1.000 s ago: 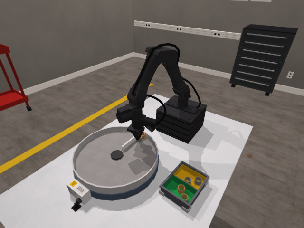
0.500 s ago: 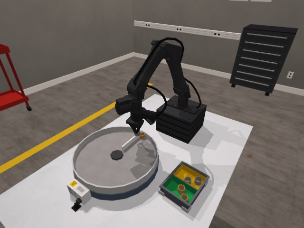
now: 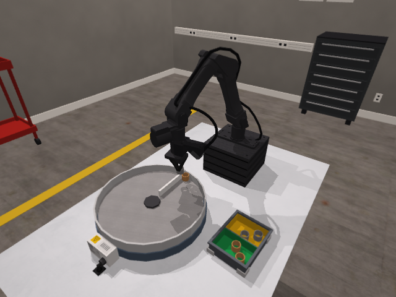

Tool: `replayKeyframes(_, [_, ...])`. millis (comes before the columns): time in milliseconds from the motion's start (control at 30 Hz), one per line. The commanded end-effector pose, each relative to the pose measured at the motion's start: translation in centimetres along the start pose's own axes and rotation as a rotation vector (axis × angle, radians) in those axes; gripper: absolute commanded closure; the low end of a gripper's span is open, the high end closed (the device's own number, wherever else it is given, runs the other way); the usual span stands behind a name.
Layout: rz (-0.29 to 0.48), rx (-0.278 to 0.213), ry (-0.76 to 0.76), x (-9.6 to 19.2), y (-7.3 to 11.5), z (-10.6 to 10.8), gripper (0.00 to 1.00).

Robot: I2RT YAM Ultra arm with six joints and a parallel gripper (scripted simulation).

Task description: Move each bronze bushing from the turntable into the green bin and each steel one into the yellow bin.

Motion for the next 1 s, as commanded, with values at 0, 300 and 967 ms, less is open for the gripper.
replayKeyframes(0, [0.017,0.033,-0.002,0.53,1.61,-0.65,1.0])
replayKeyframes(300, [0.017,0.033,-0.002,0.53,1.61,-0.65,1.0])
replayKeyframes(967, [0.016,0.033,0.0,0.12,1.61,-0.8,1.0])
Point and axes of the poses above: the point where the finger pads meet when closed, its own y axis back along the fingers, its own z axis across the jaws, x = y × z, the point moved 3 cm from there along y, back along the fingers, and after that the axes turned 5 degrees about -y, right-handed, at the moved point
